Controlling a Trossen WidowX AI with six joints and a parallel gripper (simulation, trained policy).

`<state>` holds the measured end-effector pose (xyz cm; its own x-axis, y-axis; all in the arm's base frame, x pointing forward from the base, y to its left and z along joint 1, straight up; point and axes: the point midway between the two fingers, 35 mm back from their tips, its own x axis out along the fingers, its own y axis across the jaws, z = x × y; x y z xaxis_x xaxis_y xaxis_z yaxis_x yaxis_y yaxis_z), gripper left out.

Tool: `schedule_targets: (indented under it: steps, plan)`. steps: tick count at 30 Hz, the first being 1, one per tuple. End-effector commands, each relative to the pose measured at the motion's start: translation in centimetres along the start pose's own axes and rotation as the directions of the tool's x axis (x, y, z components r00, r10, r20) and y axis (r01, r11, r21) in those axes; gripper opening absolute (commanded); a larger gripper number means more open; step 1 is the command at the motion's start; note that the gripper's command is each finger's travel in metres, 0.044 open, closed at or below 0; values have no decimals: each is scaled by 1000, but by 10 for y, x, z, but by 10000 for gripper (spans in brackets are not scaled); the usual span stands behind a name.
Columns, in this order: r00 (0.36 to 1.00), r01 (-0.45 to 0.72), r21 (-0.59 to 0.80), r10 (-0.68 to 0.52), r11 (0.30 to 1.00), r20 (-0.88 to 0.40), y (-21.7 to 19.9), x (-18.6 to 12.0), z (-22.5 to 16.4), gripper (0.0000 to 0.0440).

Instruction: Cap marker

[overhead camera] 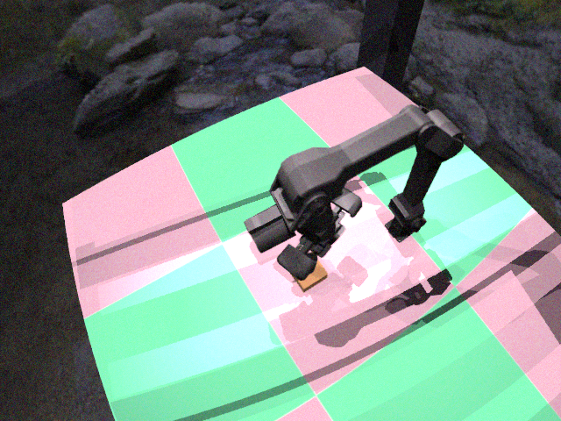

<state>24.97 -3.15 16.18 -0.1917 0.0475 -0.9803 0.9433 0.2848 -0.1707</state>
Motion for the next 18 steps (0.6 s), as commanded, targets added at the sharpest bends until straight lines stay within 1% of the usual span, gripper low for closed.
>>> schedule_targets:
  steps: [1, 18]
  plan:
    - [1000, -28, -20, 28, 999, -11, -7, -5, -3, 11]
    - [994, -113, -97, 112, 989, -20, -29, -16, -9, 28]
